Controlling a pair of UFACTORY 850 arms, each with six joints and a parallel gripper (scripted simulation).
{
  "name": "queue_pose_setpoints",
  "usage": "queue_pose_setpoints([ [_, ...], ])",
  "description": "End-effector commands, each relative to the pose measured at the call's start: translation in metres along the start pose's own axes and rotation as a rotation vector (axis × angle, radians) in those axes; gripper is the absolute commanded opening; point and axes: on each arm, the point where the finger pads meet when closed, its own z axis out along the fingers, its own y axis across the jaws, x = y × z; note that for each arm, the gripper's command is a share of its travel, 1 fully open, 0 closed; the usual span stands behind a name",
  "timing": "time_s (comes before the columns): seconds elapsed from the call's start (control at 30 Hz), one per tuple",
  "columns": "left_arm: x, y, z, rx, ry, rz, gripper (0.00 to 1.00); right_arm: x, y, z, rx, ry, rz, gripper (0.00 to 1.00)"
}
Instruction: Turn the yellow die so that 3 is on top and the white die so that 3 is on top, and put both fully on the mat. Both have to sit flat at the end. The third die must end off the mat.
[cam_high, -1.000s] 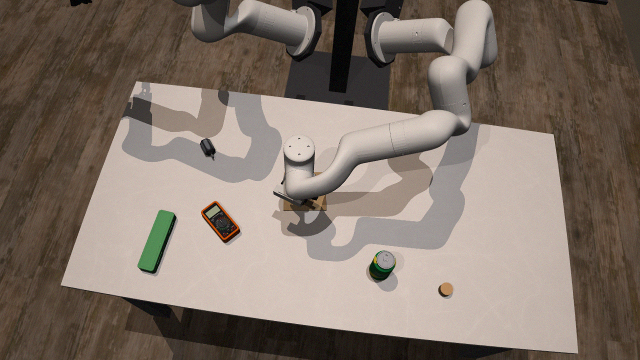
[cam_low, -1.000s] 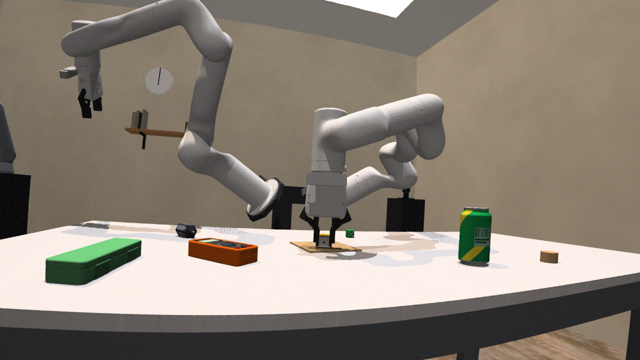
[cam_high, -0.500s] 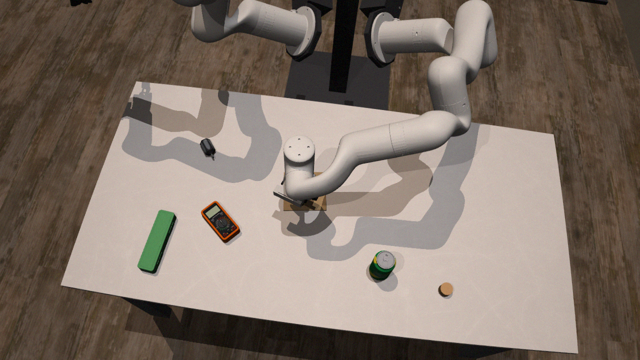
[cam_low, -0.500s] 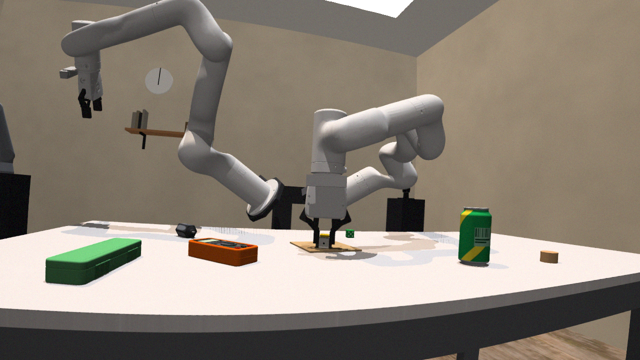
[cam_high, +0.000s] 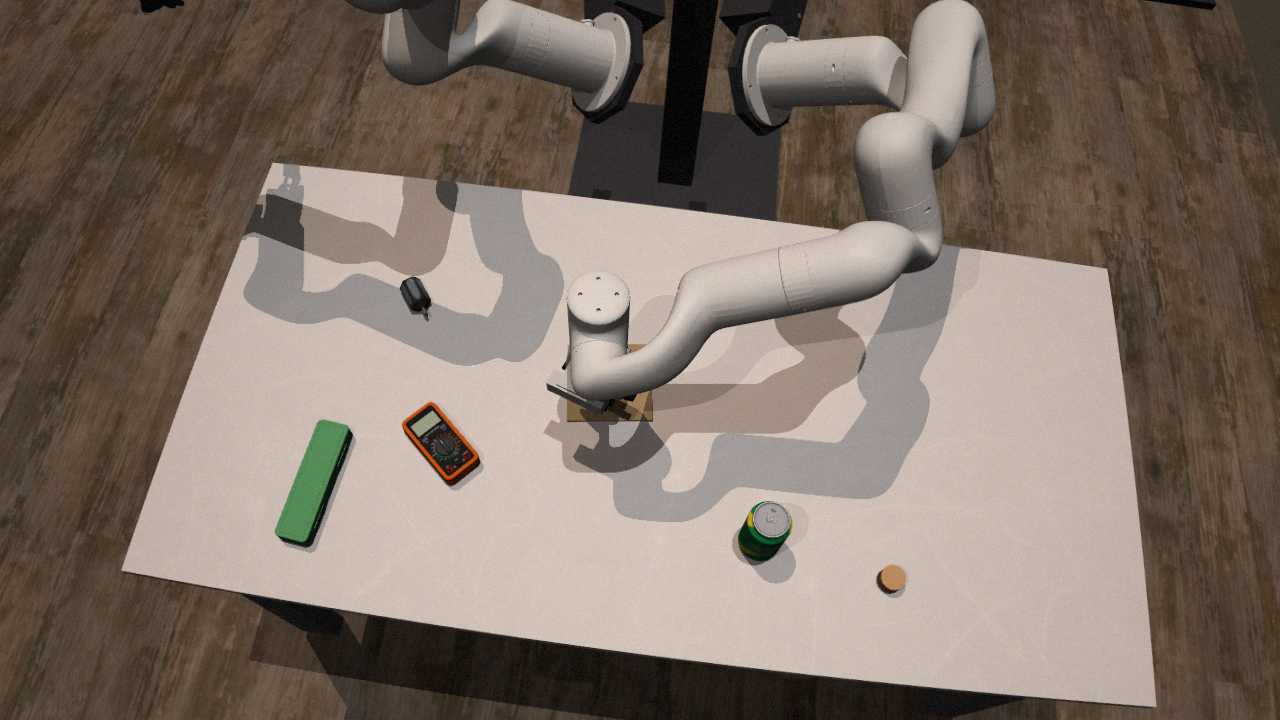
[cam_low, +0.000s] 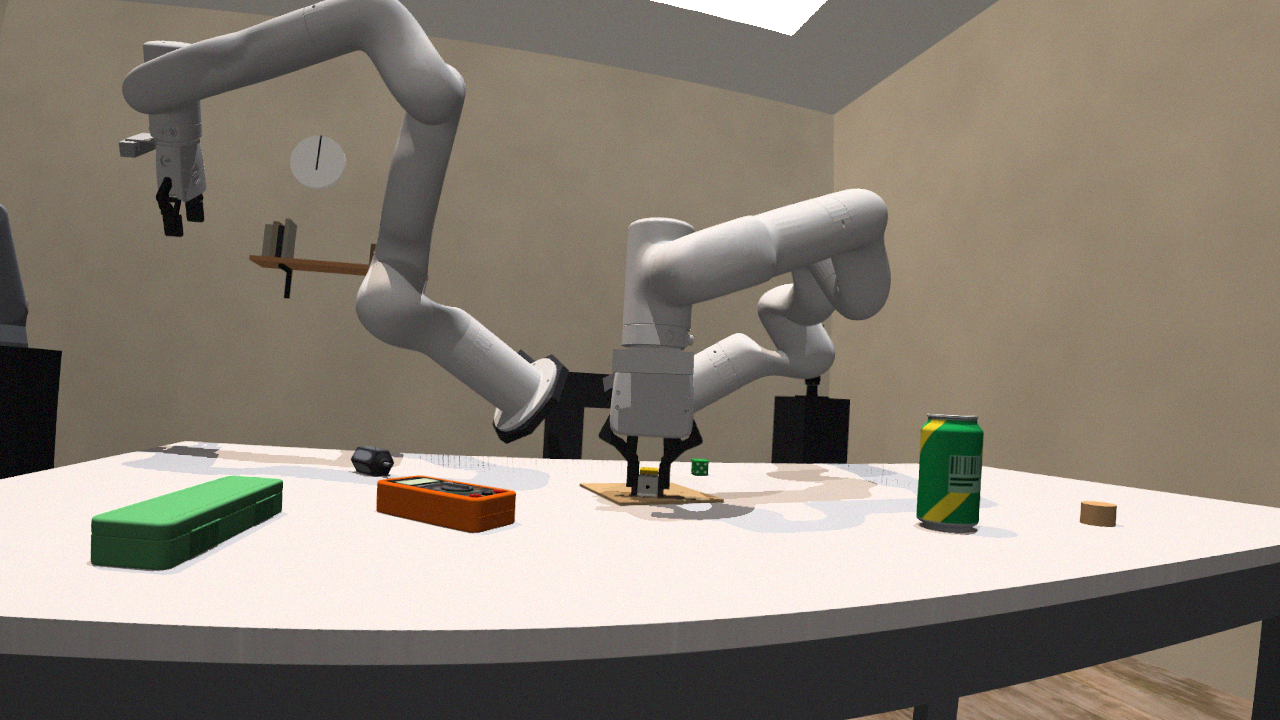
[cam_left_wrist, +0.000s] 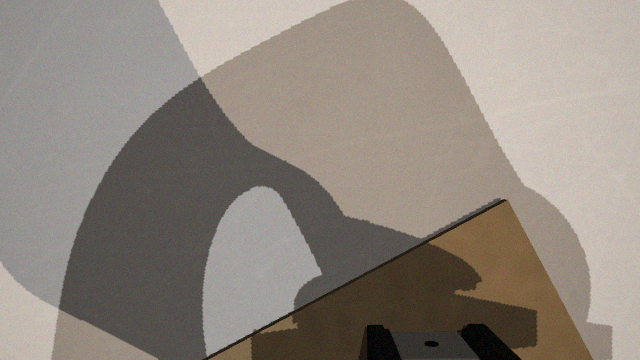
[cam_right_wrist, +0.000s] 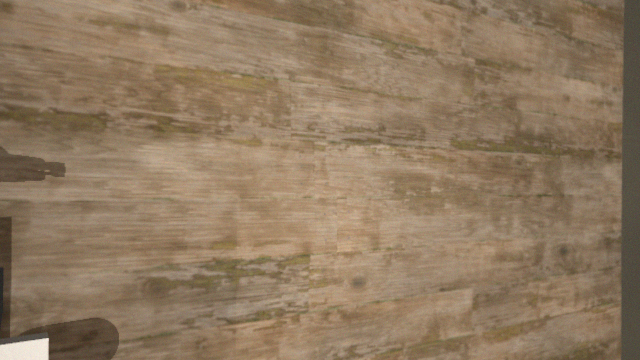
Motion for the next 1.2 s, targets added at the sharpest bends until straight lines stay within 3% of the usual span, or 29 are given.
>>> queue_pose_setpoints([
  [0.0, 0.0006, -0.0001, -0.0010, 0.000, 0.002, -0.001, 0.22, 0.0004, 0.0000, -0.0009, 0.000, 0.002, 0.000, 1.00],
  [0.6, 0.0006, -0.0001, -0.0010, 0.000, 0.002, -0.001, 0.22, 0.0004, 0.0000, -0.0009, 0.000, 0.002, 0.000, 1.00],
  [1.17, 0.0006, -0.0001, -0.0010, 0.000, 0.002, -0.001, 0.43, 0.0004, 0.0000, -0.0009, 0.000, 0.002, 0.000, 1.00],
])
